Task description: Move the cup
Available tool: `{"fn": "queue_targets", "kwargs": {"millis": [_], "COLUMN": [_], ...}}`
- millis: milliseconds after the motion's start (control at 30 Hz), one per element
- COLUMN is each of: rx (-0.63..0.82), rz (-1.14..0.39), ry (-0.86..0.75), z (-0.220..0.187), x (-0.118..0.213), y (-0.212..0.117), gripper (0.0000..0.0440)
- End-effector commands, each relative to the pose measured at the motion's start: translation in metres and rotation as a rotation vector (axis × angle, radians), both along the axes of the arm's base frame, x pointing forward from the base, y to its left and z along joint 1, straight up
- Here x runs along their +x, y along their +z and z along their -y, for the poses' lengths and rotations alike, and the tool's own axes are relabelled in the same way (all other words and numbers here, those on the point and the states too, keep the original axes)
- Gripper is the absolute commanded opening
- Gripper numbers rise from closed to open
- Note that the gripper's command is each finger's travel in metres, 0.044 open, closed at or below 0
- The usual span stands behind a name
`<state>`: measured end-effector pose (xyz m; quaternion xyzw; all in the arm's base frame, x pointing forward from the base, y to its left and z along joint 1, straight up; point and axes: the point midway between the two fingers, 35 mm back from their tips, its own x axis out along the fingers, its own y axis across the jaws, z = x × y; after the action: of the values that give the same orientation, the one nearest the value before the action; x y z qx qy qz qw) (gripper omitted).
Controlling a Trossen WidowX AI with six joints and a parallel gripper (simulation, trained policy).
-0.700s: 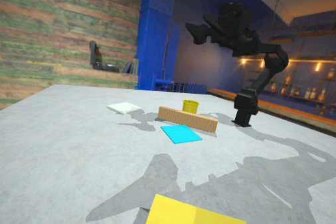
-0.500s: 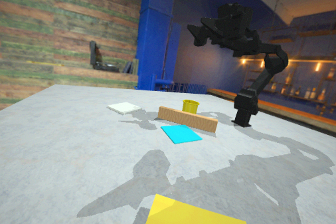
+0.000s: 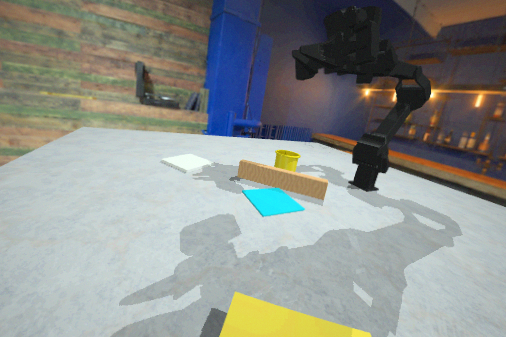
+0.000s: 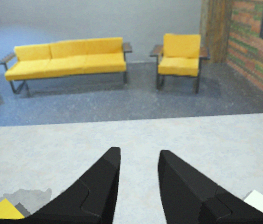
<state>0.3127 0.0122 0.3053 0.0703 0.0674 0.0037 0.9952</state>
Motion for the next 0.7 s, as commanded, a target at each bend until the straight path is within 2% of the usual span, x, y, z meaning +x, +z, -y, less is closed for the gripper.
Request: {"fn": "queue_targets", "kwargs": {"millis": [0,233,667], "rx": [0.032,0.086,0.140], "rz": [-0.047,-0.155,-0.369], "ry": [0.014,0.034,0.042], "z": [-0.005,-0.015,-0.028], "x": [0.000,-0.002,-0.009], "y": [-0.004,-0.013,-0.033], "gripper": [0.0093,0.0106,0.0102]}}
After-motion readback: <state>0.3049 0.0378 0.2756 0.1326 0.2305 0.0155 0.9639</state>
